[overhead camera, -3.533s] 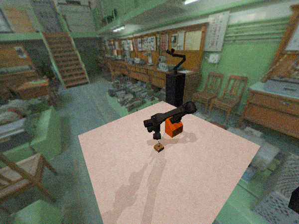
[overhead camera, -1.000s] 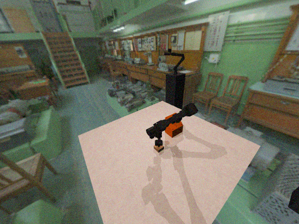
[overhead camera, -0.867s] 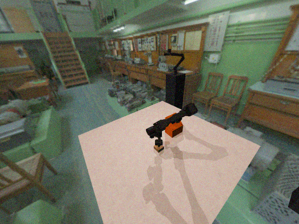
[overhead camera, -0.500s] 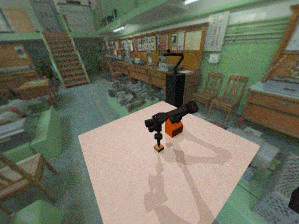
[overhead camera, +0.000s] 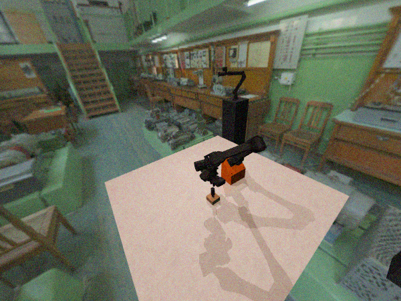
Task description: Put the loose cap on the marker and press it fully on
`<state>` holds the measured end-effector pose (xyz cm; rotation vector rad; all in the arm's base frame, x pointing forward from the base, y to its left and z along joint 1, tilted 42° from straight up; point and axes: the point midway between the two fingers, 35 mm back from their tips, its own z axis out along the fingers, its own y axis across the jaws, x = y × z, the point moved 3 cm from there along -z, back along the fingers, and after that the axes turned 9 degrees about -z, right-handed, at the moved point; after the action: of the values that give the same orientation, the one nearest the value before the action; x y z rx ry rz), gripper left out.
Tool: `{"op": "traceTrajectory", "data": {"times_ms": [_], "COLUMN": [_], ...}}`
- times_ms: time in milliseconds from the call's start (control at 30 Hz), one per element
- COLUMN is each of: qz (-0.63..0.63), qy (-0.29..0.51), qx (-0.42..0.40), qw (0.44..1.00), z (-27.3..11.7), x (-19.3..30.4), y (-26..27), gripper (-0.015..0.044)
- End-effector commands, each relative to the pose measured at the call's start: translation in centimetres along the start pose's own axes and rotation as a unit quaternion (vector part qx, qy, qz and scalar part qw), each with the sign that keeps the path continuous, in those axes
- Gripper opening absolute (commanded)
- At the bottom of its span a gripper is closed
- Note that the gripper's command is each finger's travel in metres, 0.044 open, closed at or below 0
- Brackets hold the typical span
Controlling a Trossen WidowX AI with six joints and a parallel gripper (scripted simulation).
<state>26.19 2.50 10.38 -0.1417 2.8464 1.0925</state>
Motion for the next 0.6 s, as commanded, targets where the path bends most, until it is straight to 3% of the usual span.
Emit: {"op": "traceTrajectory", "data": {"times_ms": [0,567], "qz": [-0.035,-0.035], "qy": [-0.001,-0.001], "qx": [-0.001,-0.001], "qw": [0.999,0.999], "z": [0.08,0.53], "x": [-0.02,-0.02], "y": [-0.01,-0.01], "gripper": [0.0000,0.0000]}}
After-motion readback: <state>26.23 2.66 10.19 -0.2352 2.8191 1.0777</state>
